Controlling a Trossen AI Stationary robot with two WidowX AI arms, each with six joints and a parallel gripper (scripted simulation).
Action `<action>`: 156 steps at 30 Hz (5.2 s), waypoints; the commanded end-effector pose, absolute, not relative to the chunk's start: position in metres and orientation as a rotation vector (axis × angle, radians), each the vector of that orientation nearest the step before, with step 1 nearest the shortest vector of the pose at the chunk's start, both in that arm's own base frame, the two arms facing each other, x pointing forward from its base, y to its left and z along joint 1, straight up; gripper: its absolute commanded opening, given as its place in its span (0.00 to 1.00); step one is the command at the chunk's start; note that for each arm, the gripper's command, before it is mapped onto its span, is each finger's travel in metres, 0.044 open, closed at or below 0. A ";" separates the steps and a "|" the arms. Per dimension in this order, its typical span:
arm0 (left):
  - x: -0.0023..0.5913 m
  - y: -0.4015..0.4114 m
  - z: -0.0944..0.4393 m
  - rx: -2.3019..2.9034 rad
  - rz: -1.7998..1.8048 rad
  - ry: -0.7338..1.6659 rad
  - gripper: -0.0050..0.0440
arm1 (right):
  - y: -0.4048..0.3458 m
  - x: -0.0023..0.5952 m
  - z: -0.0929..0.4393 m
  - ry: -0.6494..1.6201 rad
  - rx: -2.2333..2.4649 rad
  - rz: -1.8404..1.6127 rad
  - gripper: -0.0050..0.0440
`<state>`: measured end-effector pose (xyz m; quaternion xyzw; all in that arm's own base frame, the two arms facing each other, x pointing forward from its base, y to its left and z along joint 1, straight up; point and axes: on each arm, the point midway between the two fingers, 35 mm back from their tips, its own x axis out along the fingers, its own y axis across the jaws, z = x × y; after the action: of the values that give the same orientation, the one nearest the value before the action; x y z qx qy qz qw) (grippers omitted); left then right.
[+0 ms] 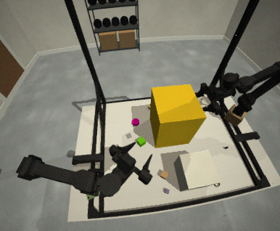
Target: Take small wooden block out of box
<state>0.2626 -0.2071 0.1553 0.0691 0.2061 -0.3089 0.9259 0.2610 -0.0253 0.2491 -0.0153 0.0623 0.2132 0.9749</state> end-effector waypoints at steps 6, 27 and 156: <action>0.262 -0.207 0.155 0.140 -0.630 0.421 0.92 | -0.025 0.260 0.246 0.129 -0.028 0.434 0.92; 0.262 -0.207 0.155 0.140 -0.630 0.421 0.92 | -0.025 0.260 0.246 0.129 -0.028 0.434 0.92; 0.300 -0.224 -0.055 0.174 -0.654 0.578 0.92 | -0.040 0.158 0.381 0.000 0.000 0.000 0.92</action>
<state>0.2955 -0.2209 -0.0564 0.0815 0.2817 -0.3171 0.9019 0.1575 -0.0406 0.3808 0.0007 -0.0002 -0.0020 1.0000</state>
